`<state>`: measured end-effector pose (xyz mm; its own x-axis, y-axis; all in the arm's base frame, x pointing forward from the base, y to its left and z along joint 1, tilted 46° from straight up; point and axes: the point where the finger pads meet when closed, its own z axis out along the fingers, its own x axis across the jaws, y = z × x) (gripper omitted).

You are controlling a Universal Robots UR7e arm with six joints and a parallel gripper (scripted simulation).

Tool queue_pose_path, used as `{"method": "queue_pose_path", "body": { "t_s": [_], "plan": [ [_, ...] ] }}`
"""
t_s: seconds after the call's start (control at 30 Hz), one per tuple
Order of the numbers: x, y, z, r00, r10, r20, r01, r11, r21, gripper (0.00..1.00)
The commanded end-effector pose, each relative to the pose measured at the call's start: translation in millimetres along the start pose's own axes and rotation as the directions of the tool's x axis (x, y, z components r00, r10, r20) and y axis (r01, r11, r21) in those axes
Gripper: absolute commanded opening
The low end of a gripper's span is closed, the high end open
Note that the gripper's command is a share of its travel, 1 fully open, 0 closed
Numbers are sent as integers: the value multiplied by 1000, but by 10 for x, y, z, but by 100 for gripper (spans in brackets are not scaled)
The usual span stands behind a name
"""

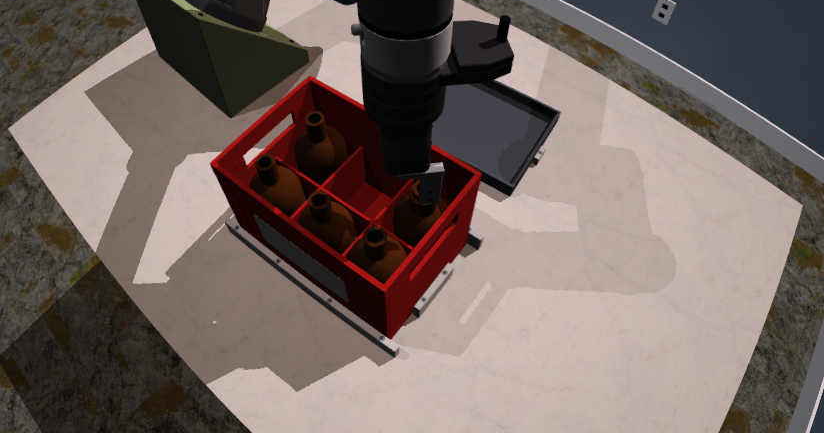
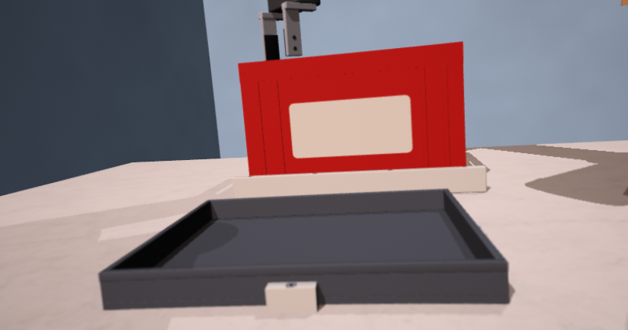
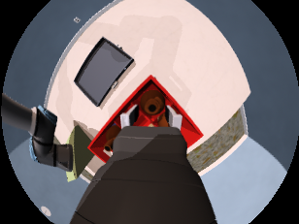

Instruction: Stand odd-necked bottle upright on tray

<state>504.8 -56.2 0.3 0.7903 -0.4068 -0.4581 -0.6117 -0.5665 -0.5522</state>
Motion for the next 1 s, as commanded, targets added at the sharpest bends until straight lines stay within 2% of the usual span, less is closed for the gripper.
{"method": "queue_pose_path", "body": {
  "t_s": [0.0, 0.47, 0.97],
  "plan": [
    [3, 0, -6, 1000, 0, -1, 0, 1000, 0, 100],
    [3, 0, 12, 1000, 0, -1, 0, 1000, 0, 100],
    [4, 0, 117, 1000, 0, -1, 0, 1000, 0, 100]
  ]
}}
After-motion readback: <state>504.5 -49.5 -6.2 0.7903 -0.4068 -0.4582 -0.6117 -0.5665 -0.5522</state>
